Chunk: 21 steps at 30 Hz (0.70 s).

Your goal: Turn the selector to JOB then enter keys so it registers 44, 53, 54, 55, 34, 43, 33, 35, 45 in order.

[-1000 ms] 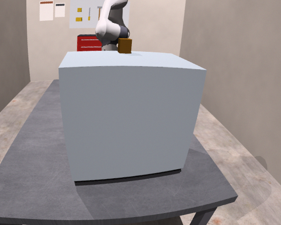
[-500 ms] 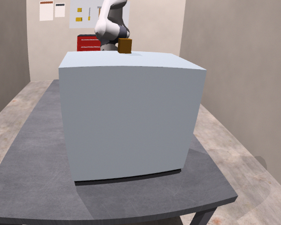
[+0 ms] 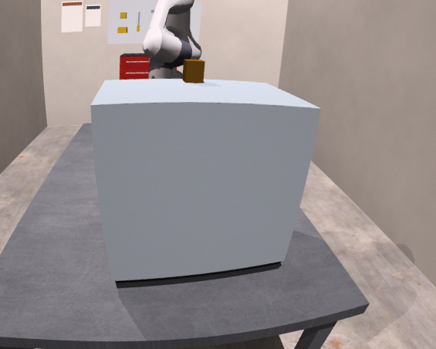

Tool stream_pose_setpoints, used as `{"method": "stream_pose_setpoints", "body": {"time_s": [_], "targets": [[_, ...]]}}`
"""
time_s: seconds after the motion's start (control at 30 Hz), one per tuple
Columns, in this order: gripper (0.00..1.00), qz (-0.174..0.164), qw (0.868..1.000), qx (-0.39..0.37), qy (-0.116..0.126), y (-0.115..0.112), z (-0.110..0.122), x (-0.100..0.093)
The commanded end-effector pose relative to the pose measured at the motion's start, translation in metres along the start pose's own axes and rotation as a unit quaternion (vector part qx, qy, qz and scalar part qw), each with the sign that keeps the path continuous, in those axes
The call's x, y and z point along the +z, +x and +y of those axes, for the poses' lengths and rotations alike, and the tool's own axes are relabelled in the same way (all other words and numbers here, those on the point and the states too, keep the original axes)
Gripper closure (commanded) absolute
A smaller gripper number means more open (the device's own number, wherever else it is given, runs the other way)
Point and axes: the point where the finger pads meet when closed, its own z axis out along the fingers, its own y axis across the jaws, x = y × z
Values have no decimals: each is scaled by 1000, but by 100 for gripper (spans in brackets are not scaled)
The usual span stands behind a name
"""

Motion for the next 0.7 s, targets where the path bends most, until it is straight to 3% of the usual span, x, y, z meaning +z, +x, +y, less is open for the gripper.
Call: {"method": "stream_pose_setpoints", "body": {"time_s": [0.0,0.67], "targets": [[90,5,1000,15,1,0,0,2],[90,5,1000,15,1,1,0,22]]}}
